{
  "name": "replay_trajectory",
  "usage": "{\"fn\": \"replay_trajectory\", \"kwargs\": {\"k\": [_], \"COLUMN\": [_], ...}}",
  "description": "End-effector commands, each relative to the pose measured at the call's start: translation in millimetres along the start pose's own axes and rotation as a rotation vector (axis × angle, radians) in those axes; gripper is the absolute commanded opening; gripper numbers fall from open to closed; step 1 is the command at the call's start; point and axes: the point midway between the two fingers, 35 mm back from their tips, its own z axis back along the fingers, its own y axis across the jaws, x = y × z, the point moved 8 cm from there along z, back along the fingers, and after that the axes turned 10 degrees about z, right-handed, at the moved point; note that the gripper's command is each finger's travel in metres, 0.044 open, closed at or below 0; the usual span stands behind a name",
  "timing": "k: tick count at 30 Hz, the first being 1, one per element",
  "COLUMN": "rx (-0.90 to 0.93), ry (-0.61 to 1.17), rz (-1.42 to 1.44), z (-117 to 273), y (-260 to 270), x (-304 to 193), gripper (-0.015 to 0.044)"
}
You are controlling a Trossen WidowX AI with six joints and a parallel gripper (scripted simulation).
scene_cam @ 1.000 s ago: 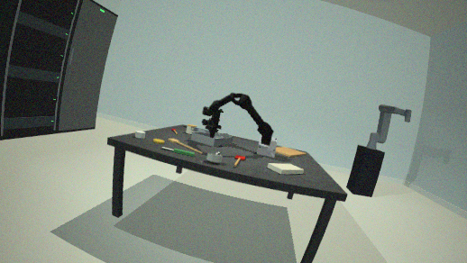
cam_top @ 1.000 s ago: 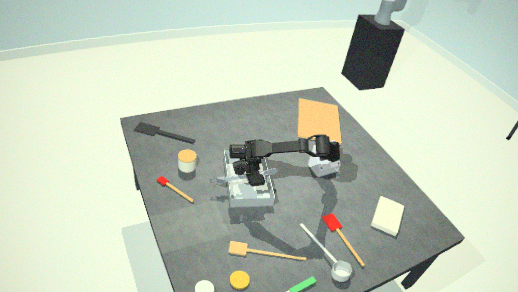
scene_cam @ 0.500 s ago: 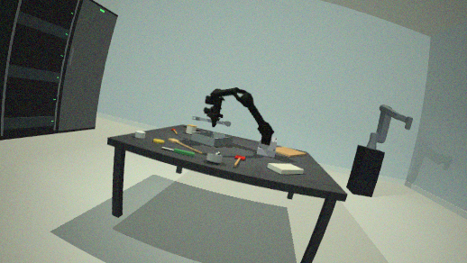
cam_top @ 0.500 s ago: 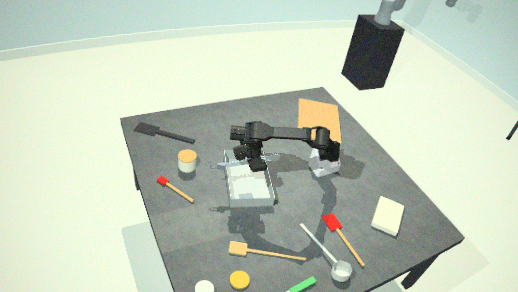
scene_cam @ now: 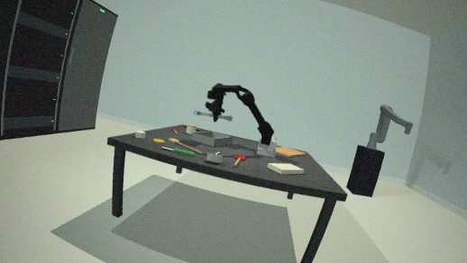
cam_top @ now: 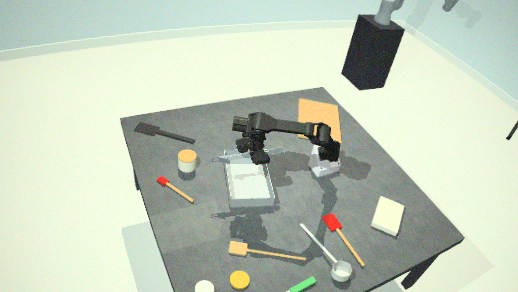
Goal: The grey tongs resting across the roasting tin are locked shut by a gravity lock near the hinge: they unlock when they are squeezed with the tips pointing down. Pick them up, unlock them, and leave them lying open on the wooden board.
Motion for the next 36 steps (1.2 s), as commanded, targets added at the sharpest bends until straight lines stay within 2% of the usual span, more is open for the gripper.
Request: {"fn": "replay_trajectory", "kwargs": {"k": [1,20,36], "rx": [-0.006,-0.057,-0.06], "ry": [-0.003,-0.036,-0.034], "rz": [-0.021,-0.419,-0.767], "z": [2,27,30], "y": [-9,-153,-268], "x": [-2,-54,-147], "gripper": [-0.015,-0.015,-0.015]}}
